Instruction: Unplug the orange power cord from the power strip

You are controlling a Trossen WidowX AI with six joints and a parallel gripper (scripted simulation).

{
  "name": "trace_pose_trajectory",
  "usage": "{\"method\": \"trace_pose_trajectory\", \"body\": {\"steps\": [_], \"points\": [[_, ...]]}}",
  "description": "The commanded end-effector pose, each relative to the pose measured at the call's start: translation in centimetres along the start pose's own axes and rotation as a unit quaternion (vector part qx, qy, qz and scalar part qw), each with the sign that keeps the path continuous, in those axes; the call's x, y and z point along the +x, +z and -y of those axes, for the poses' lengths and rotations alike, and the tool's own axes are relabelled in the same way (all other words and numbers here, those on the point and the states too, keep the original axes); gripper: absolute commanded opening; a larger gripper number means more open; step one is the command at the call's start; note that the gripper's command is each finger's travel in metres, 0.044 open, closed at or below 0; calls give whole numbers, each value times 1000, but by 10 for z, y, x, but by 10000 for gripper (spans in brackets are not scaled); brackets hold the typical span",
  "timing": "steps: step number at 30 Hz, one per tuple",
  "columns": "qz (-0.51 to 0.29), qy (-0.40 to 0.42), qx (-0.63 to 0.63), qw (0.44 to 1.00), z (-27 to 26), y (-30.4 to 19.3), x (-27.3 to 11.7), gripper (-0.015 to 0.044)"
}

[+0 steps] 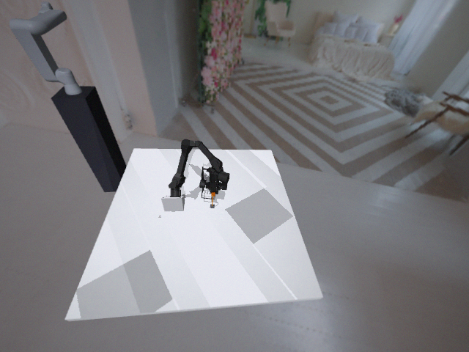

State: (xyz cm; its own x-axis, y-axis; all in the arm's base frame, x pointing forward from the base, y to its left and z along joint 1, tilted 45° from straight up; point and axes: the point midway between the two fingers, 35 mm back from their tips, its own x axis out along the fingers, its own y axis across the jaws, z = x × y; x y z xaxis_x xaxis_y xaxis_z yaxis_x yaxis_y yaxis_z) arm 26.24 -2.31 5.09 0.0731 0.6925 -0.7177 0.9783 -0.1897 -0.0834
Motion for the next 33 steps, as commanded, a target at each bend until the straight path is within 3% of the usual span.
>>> {"method": "trace_pose_trajectory", "body": {"steps": [1,3,7,15,33], "points": [[-2,-1,1,1000,1,-1,5,160],[-2,-1,1,1000,1,-1,5,160],[0,-1,0,1000,1,0,3,55],[0,-1,0,1000,1,0,3,2],[2,0,1,1000,-2,25,2,0]]}}
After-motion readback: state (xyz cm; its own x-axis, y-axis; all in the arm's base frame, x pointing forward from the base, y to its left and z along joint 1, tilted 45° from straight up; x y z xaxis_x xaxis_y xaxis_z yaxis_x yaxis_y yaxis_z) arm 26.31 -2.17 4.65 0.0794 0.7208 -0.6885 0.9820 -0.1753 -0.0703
